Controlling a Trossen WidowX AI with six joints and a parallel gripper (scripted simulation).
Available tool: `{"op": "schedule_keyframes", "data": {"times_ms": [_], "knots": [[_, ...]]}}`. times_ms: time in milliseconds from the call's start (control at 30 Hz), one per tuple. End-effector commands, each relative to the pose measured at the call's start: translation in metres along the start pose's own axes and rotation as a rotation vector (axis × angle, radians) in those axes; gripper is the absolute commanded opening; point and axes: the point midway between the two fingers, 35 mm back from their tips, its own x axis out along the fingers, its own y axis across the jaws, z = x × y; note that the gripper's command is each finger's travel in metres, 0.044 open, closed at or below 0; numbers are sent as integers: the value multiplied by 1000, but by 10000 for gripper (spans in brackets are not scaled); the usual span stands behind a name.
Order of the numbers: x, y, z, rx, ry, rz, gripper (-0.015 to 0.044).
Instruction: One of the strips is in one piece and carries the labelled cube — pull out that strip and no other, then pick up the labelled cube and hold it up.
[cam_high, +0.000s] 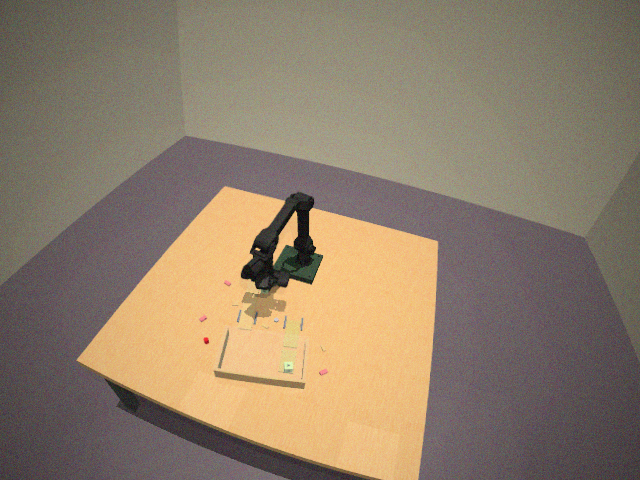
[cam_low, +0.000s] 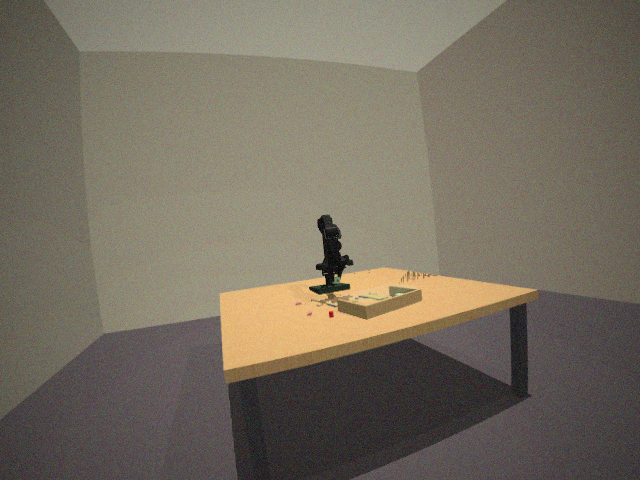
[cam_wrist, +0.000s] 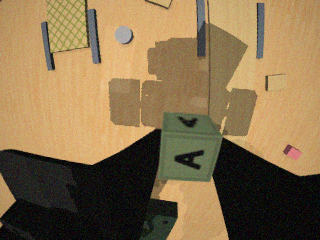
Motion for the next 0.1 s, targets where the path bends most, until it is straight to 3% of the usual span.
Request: {"op": "schedule_keyframes", "data": {"times_ms": [0, 67], "knots": [[0, 0, 0, 5, -1, 2, 0], [0, 0, 0, 5, -1, 2, 0]]}}
